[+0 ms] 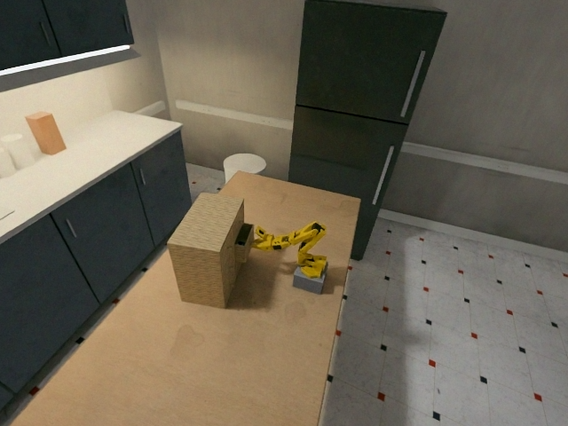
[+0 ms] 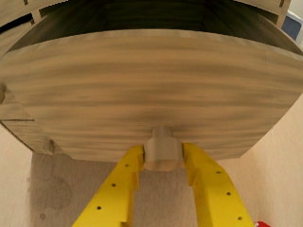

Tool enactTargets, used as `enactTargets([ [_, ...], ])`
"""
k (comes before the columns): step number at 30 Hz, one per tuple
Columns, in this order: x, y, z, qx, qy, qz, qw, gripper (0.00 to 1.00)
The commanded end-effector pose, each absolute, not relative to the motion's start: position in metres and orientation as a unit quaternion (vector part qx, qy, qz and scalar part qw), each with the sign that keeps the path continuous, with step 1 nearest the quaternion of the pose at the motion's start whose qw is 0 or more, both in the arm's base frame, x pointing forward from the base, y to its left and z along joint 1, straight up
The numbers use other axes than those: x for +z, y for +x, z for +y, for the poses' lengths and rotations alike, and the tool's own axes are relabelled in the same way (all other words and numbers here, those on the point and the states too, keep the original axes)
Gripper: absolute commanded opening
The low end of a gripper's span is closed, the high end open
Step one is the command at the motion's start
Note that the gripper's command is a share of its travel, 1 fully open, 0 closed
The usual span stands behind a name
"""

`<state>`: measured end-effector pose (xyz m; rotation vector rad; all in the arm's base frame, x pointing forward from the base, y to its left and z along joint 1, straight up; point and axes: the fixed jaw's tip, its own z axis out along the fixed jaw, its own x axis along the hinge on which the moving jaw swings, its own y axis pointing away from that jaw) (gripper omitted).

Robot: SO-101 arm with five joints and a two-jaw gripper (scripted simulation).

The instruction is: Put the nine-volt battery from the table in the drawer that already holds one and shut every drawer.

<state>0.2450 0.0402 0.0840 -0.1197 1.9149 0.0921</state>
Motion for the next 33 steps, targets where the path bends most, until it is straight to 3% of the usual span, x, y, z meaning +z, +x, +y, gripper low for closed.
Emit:
enactTargets([
  [1, 0.0849, 0.2423, 0.04, 0.04, -0.051, 0.816, 0.574, 0.0],
  [33, 0.0849, 0.2334, 0.0387, 0.04, -0.051, 0.816, 0.574, 0.0],
])
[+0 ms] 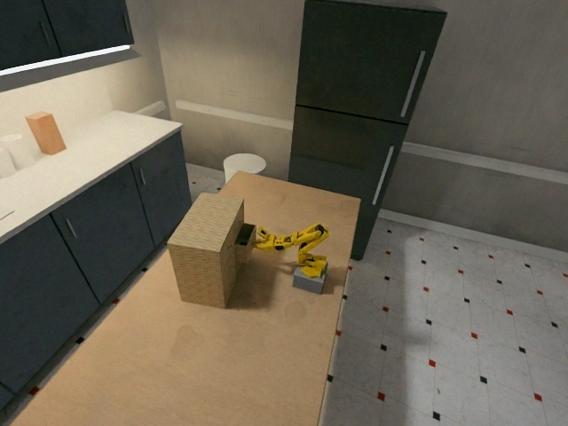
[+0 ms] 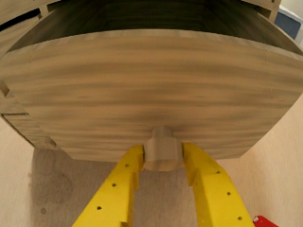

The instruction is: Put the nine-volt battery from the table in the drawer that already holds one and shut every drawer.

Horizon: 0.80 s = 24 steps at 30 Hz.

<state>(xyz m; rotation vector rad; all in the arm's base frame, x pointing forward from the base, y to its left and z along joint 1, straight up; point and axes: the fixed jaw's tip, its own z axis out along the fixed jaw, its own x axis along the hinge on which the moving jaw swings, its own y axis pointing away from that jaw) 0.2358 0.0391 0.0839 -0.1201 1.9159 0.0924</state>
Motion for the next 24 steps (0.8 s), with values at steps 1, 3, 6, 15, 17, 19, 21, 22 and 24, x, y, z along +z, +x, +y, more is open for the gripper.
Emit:
enactTargets([
  [1, 0.0849, 0.2329, 0.0386, 0.04, -0.051, 0.816, 0.574, 0.0],
  [3, 0.0849, 0.2329, 0.0386, 0.04, -0.051, 0.816, 0.574, 0.0],
  [6, 0.0849, 0.2329, 0.0386, 0.04, -0.051, 0.816, 0.574, 0.0],
  [15, 0.0849, 0.2329, 0.0386, 0.04, -0.051, 0.816, 0.574, 0.0],
  [17, 0.0849, 0.2324, 0.0386, 0.04, -0.051, 0.816, 0.574, 0.0],
  [19, 0.085, 0.2312, 0.0384, 0.04, -0.051, 0.816, 0.574, 0.0],
  [21, 0.0851, 0.2301, 0.0382, 0.04, -0.051, 0.816, 0.574, 0.0],
  [22, 0.0851, 0.2295, 0.0382, 0.04, -0.051, 0.816, 0.574, 0.0],
  [24, 0.0851, 0.2284, 0.038, 0.04, -0.051, 0.816, 0.574, 0.0],
])
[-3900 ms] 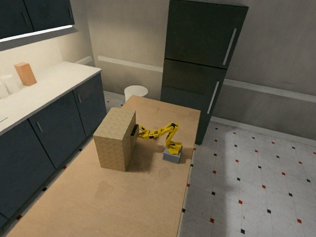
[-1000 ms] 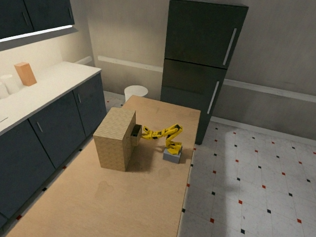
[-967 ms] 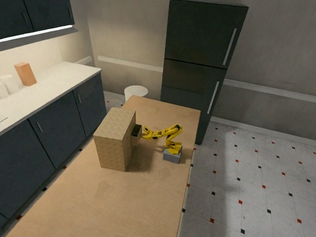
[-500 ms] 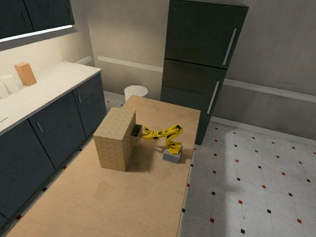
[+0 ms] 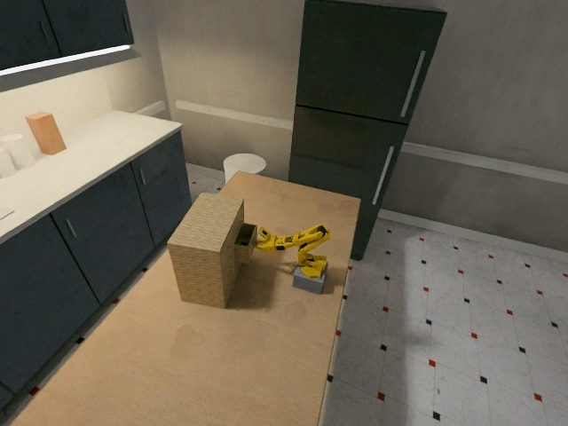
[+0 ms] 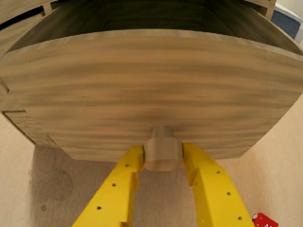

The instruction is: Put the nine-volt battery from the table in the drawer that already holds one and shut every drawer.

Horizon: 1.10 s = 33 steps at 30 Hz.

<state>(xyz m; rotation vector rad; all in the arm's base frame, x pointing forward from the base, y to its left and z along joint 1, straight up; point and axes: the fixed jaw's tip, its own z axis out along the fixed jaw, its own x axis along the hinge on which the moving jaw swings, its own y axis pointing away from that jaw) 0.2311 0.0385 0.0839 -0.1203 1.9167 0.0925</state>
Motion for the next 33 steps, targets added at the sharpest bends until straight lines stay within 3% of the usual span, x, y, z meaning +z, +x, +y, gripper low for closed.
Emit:
enactTargets([
  [1, 0.0851, 0.2278, 0.0379, 0.04, -0.051, 0.816, 0.574, 0.0],
  [33, 0.0849, 0.2212, 0.037, 0.04, -0.051, 0.816, 0.574, 0.0],
])
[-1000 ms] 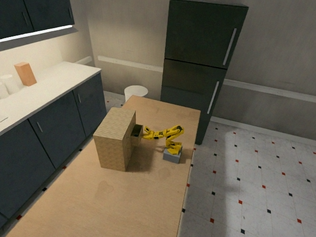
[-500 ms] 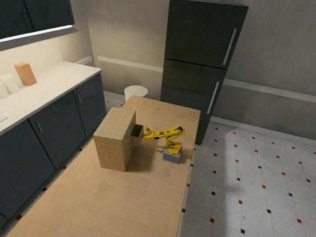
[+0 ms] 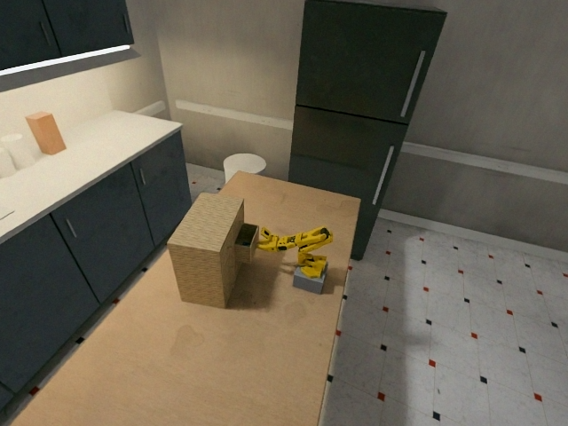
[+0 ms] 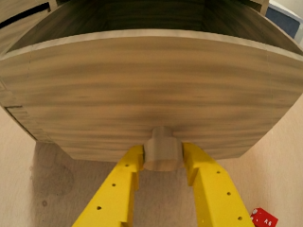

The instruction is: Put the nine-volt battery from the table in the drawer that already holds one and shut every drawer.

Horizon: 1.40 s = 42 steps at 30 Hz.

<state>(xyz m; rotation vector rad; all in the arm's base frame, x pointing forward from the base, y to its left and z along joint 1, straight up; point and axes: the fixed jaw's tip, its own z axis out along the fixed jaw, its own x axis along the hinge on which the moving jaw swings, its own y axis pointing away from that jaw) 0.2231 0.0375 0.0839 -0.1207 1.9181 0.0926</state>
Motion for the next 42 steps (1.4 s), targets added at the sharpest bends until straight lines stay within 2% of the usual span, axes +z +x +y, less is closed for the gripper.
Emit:
enactTargets([
  [1, 0.0849, 0.2208, 0.0369, 0.04, -0.051, 0.816, 0.574, 0.0],
  [27, 0.0848, 0.218, 0.0365, 0.04, -0.05, 0.816, 0.574, 0.0],
  [42, 0.0848, 0.218, 0.0365, 0.04, -0.05, 0.816, 0.574, 0.12],
])
